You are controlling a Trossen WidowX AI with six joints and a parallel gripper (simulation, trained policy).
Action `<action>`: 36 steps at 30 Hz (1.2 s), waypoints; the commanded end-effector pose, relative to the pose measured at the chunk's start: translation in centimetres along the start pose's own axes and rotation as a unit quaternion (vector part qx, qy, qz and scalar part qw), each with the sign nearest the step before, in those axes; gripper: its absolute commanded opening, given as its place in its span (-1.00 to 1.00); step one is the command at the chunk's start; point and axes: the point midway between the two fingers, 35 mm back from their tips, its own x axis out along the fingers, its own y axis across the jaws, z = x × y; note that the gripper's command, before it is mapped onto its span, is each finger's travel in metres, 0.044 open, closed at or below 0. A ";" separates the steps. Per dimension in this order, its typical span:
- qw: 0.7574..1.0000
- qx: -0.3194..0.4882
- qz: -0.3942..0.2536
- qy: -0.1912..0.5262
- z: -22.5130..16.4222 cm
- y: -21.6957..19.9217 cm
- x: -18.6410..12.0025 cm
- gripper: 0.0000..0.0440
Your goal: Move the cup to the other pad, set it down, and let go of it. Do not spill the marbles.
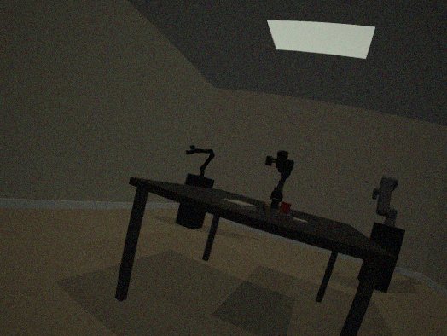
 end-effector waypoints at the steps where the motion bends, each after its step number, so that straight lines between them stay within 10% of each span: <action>1: 1.000 0.000 0.002 0.001 0.1 0.1 0.0 0.70; 13: 0.999 0.021 0.022 0.042 0.0 1.2 -0.1 -0.61; 36: 0.972 0.148 0.052 0.176 0.0 4.6 0.6 -0.44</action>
